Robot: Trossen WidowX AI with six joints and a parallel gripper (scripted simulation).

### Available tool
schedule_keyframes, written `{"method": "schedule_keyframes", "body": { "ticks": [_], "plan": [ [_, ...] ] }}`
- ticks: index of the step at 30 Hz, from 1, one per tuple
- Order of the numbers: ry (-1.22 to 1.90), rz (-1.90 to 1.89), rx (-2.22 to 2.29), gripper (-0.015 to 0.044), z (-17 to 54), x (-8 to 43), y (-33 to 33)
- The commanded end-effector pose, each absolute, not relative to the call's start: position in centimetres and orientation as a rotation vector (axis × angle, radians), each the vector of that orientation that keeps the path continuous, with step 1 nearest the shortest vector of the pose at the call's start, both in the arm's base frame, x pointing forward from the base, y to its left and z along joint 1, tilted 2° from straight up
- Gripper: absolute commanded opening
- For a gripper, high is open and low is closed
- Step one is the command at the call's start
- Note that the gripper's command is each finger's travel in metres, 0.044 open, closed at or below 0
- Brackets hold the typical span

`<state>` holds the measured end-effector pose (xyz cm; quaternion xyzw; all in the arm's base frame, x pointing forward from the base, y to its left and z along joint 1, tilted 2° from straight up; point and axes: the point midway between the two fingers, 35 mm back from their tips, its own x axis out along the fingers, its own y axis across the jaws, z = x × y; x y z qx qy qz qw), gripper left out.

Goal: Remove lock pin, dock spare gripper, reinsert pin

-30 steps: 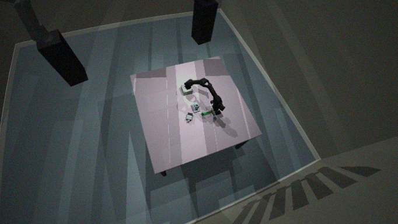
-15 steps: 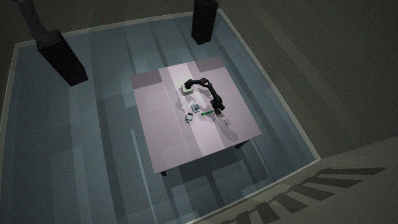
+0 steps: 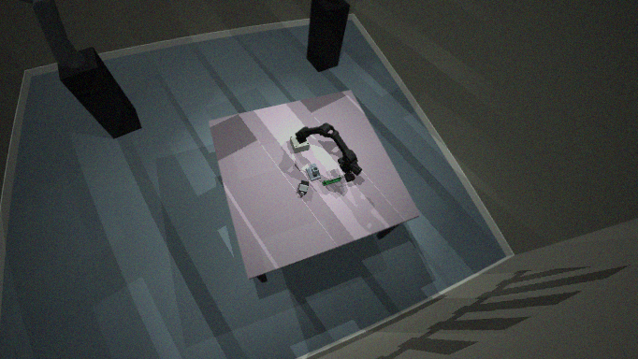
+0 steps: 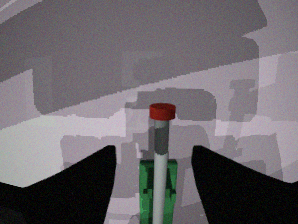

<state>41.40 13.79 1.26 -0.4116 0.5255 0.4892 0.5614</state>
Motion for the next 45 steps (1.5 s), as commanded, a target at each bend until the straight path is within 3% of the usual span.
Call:
{"method": "schedule_keyframes", "body": {
  "ticks": [1,13,18,24,33,45],
  "plan": [
    [1.238,1.152,-0.97,0.02,2.3,41.4,13.8],
    [1.243,1.154,-0.968,0.02,4.9,41.3,13.7],
    [1.243,1.154,-0.968,0.0331,4.1,41.3,13.7],
    [1.228,1.117,-1.006,0.018,9.5,40.8,8.2],
    [1.226,1.113,-1.012,0.018,10.0,40.6,7.4],
    [1.226,1.113,-1.012,0.018,3.2,40.4,7.2]
  ]
}}
